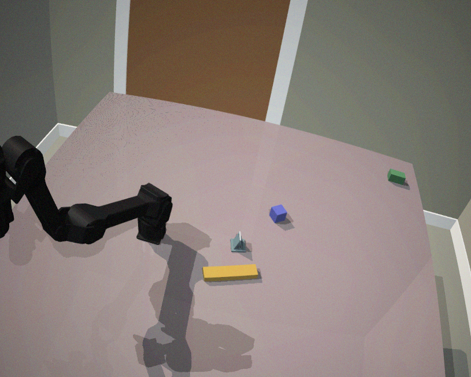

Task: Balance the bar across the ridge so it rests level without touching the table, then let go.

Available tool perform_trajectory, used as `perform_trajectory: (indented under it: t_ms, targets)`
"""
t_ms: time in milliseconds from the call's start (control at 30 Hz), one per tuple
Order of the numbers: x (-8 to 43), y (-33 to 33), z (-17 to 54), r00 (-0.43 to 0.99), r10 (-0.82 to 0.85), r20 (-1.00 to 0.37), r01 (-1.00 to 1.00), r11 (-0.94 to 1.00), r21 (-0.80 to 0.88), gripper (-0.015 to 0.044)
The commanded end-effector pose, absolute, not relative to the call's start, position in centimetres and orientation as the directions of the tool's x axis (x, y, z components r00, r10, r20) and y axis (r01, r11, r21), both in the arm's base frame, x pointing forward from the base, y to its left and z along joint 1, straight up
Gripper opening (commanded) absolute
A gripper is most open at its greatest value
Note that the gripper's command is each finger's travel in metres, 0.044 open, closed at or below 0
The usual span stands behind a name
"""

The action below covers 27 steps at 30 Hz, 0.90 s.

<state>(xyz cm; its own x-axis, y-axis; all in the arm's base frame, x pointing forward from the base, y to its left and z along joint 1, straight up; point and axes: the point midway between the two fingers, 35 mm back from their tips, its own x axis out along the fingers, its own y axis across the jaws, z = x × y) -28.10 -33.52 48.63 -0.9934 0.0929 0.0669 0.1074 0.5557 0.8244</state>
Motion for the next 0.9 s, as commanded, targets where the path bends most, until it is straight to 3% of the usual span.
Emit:
perform_trajectory:
  t_ms: [0, 400, 867]
  targets:
    - [-28.7, -30.6, 51.8, -0.987, 0.1, 0.124, 0.158, 0.684, 0.712, 0.0315]
    - [-28.0, -19.0, 60.4, -0.913, 0.22, 0.343, 0.342, 0.873, 0.348, 0.0315]
    - [-21.4, -6.9, 67.6, -0.741, 0.361, 0.567, 0.389, 0.918, -0.075, 0.0315]
